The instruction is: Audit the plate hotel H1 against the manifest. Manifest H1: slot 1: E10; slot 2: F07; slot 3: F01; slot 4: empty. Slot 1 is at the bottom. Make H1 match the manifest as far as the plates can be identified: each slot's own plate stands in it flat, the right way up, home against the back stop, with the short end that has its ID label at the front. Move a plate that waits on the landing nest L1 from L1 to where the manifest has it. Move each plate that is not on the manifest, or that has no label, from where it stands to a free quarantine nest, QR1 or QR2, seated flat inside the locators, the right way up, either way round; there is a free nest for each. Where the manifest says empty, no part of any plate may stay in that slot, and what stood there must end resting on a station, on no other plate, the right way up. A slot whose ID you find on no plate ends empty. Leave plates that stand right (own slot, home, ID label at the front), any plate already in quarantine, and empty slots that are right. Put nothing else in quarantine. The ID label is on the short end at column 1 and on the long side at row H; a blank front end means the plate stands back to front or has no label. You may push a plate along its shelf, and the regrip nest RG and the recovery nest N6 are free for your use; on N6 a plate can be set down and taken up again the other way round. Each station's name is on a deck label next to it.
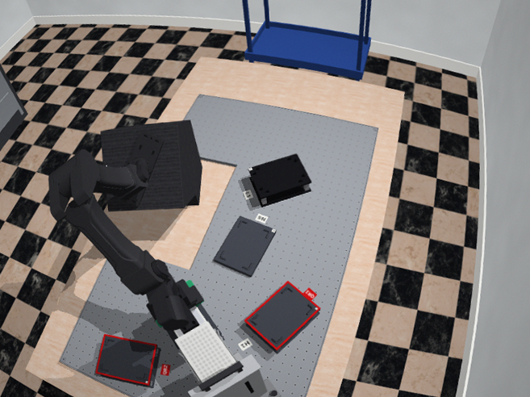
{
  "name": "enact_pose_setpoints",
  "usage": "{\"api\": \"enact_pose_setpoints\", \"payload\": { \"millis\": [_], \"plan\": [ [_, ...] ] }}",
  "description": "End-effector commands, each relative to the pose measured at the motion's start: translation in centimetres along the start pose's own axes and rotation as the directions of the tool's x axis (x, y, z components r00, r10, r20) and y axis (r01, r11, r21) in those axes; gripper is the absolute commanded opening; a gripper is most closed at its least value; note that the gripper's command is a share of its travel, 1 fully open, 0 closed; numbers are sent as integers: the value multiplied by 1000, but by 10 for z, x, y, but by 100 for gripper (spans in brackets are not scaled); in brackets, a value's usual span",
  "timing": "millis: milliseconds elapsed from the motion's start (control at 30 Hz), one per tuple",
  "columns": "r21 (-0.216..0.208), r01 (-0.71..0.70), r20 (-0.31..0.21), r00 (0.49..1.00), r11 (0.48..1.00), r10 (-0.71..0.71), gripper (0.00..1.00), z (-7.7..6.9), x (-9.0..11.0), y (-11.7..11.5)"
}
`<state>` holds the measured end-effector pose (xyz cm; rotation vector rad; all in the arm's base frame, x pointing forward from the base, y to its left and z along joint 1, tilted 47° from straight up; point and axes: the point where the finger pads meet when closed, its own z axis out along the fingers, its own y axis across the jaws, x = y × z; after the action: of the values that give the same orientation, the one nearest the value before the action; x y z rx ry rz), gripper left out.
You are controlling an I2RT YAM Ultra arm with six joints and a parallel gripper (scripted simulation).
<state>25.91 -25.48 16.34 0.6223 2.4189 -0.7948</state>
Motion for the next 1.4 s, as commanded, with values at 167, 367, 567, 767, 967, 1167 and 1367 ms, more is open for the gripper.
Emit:
{"api": "enact_pose_setpoints", "payload": {
  "millis": [167,367,567,767,967,1167,1367],
  "plan": [
    [8,-17,59,998,1000,17,87,-23,-19,-6],
    [8,-18,59,998,1000,17,87,-30,-19,-6],
    [7,-18,59,998,1000,17,87,-36,-18,-6],
    [5,-18,59,998,1000,17,87,-40,-18,-5],
    [4,-18,60,998,1000,18,87,-43,-18,-5],
    [5,-19,69,997,1000,19,87,-43,-20,-6],
    [5,-19,69,997,1000,19,87,-43,-20,-6]
  ]
}}
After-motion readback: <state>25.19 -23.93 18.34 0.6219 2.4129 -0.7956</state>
